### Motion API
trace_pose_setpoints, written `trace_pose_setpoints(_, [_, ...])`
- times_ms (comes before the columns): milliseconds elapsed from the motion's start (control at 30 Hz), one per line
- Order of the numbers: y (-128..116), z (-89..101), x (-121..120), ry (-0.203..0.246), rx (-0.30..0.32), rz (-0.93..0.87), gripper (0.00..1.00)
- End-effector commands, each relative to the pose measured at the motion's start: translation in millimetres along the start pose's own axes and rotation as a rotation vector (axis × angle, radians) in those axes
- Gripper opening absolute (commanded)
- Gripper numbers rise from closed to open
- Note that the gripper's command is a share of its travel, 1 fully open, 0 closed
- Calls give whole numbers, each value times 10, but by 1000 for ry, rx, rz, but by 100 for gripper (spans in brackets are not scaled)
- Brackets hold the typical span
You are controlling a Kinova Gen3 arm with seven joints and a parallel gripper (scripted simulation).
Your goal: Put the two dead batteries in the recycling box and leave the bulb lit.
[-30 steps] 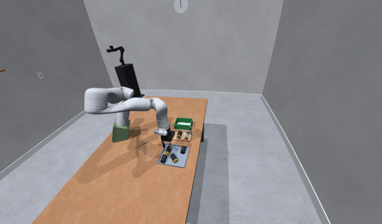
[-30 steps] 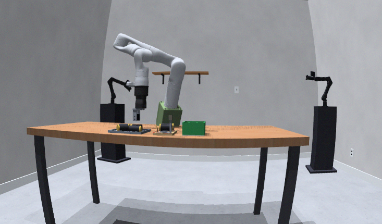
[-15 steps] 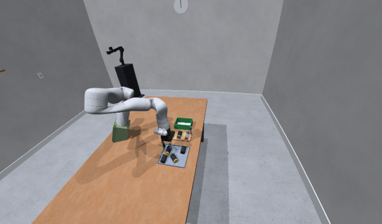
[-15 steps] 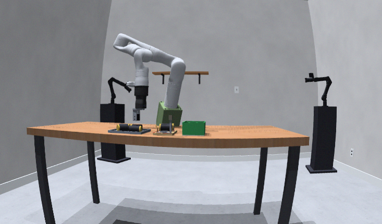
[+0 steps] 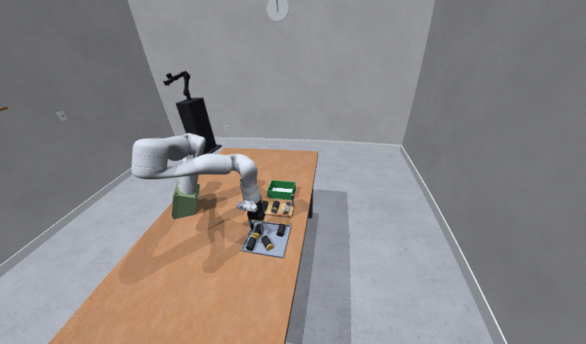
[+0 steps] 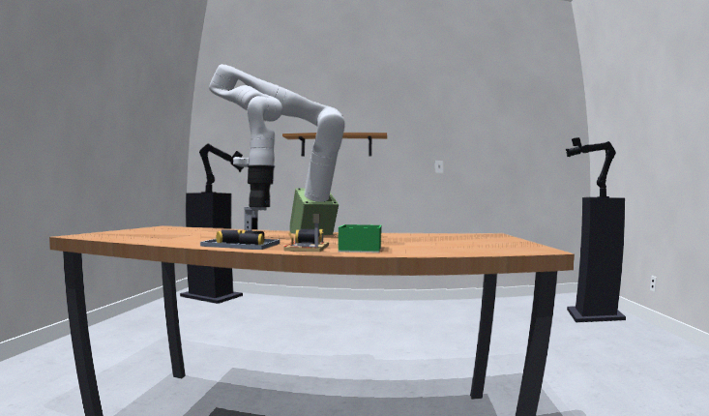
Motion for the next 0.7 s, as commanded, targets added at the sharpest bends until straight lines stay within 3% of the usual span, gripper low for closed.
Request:
trace_pose_setpoints(0, [-46, -130, 21, -10, -10, 5, 90])
trace_pose_setpoints(667, [-48, -281, 22, -10, -10, 5, 90])
Point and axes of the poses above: the point where the finger pads meet when closed, its own z axis back along the fingers, its own x axis across the jaws, y = z × x, the point moved 7 cm from there along z, back along the fingers, and after that the axes turned 10 degrees about -z, right-handed, at the moved point
